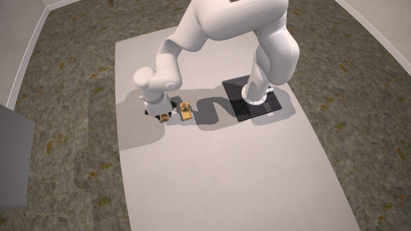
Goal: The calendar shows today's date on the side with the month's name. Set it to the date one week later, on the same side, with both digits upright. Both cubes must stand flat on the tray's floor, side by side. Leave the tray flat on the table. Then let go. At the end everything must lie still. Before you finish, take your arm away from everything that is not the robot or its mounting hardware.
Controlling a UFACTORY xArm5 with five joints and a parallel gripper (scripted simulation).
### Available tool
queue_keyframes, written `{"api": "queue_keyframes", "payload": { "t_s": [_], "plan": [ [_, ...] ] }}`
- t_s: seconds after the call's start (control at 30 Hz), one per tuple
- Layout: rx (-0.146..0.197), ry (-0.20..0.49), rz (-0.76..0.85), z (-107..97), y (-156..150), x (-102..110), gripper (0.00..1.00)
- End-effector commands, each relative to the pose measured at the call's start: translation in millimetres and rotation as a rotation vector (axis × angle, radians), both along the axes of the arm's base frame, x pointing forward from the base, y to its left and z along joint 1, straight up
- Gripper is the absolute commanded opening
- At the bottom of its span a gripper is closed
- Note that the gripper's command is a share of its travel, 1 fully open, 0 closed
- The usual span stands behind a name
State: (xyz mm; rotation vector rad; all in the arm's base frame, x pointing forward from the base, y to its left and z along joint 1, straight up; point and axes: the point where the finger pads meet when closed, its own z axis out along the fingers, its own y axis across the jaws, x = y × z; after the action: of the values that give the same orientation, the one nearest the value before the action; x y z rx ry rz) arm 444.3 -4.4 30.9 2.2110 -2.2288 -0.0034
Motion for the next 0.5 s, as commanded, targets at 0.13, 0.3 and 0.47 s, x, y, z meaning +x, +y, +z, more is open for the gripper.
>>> {"api": "queue_keyframes", "payload": {
  "t_s": [0.13, 0.3, 0.47],
  "plan": [
    [0.0, -0.004, 0.0, -10.6, 0.0, 1.6, 0.49],
    [0.0, -0.004, 0.0, -13.0, 0.0, 1.6, 0.49],
    [0.0, -0.004, 0.0, -13.1, 0.0, 1.6, 0.49]
  ]
}}
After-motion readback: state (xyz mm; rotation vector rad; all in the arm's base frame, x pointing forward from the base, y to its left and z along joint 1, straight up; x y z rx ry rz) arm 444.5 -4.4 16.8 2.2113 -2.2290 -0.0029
